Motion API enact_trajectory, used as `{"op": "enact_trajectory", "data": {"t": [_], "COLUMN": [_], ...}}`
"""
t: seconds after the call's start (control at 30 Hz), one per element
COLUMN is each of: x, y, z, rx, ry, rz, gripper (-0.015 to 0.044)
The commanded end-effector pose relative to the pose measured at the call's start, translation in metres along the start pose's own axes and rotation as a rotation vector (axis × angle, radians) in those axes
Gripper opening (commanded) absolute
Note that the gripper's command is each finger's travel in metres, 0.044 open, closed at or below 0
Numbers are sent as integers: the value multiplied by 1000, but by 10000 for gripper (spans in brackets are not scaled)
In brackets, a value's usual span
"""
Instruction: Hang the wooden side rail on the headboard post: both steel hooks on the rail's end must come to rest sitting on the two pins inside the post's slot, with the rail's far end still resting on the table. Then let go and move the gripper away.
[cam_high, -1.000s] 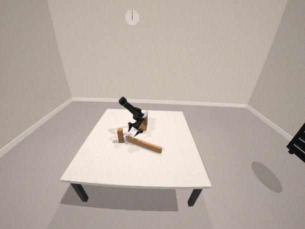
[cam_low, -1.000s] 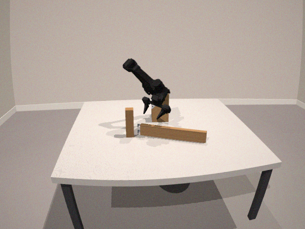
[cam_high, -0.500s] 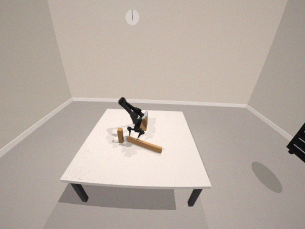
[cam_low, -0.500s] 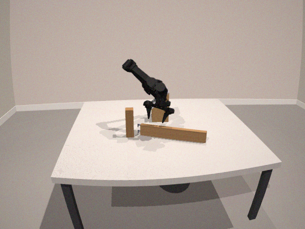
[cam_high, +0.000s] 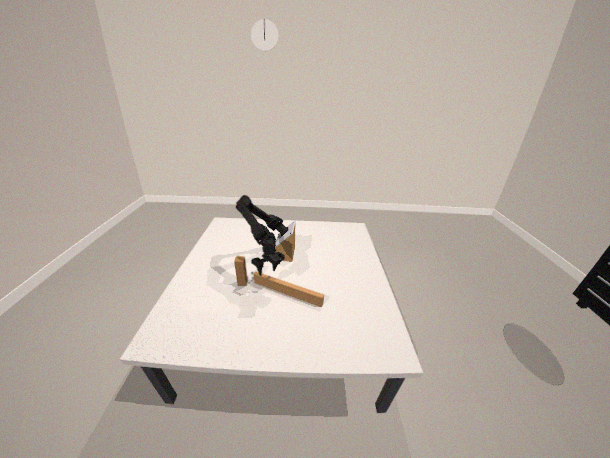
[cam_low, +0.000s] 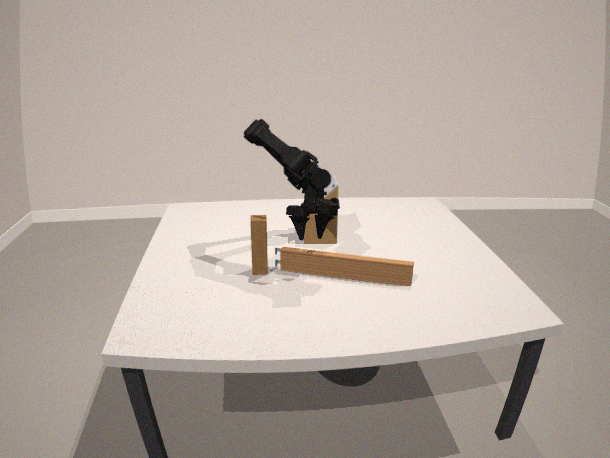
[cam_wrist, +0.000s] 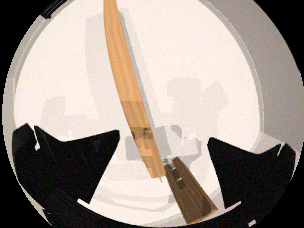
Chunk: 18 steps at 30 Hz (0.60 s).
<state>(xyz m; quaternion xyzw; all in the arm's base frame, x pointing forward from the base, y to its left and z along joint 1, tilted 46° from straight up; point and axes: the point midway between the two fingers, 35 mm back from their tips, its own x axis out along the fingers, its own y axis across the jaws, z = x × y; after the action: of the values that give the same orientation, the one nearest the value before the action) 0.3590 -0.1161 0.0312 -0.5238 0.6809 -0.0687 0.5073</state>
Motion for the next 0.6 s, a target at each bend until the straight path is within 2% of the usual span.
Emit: {"op": "enact_trajectory", "data": {"t": [0.0,0.4,0.57], "x": [-21,-21,11], "y": [-3,-3,5], "z": [-32,-32,-35], "rx": [-351,-351,-351], "ry": [46,46,47], "rz": [243,243,242], "gripper": [440,440,440]}}
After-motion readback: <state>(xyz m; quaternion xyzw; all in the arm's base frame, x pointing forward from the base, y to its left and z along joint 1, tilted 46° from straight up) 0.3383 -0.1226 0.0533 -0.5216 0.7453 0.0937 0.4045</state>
